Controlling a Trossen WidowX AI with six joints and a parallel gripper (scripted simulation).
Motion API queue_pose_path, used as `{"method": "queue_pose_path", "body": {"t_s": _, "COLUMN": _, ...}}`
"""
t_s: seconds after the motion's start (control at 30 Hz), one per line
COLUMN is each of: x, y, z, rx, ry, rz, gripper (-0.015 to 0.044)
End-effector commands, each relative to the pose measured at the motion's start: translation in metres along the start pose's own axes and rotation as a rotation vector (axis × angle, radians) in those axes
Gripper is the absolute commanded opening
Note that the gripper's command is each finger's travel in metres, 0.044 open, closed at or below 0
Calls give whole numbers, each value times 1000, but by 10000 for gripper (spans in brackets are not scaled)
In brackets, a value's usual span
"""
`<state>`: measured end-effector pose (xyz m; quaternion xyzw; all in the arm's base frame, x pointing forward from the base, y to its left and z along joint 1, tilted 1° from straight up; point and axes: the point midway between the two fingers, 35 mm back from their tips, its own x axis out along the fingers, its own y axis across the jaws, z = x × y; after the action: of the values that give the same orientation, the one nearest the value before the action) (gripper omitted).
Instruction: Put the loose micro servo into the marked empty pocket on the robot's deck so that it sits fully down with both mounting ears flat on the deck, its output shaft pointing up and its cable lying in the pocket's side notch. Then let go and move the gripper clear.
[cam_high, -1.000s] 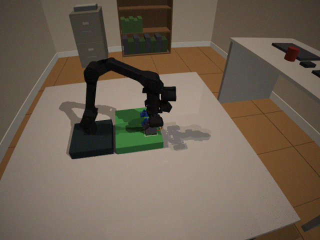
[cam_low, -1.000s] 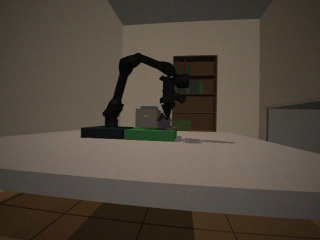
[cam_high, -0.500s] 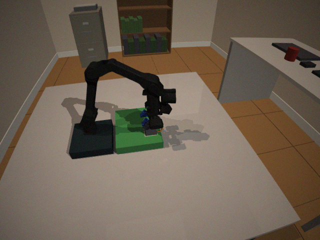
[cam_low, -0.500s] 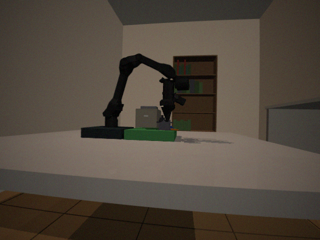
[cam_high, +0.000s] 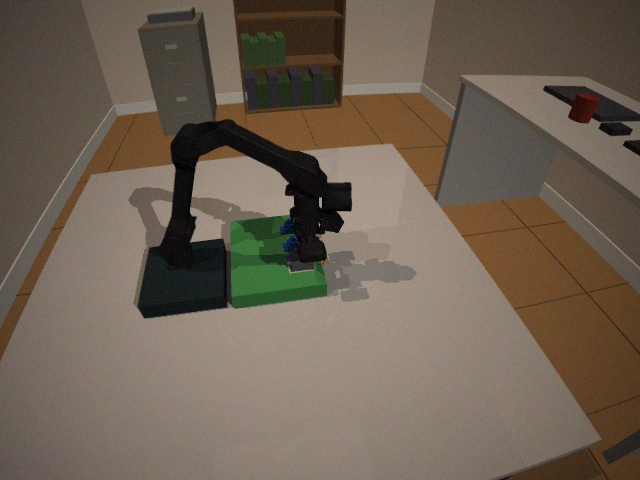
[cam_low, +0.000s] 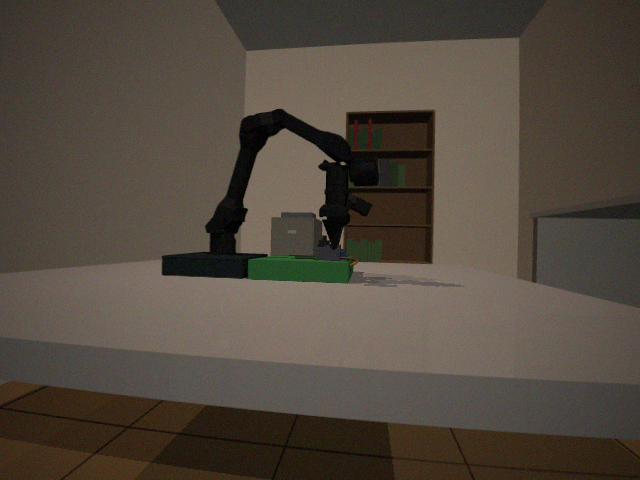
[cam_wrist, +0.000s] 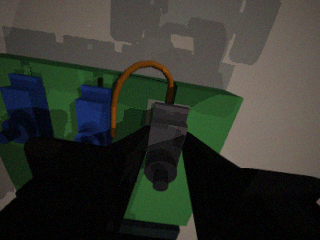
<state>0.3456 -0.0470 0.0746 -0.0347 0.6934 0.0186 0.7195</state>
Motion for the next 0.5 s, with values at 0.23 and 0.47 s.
{"method": "queue_pose_path", "body": {"t_s": 0.23, "x": 10, "y": 0, "z": 0, "rx": 2, "ry": -1, "rz": 2, "gripper": 0}}
{"method": "queue_pose_path", "body": {"t_s": 0.47, "x": 16, "y": 0, "z": 0, "rx": 2, "ry": 0, "rz": 2, "gripper": 0}}
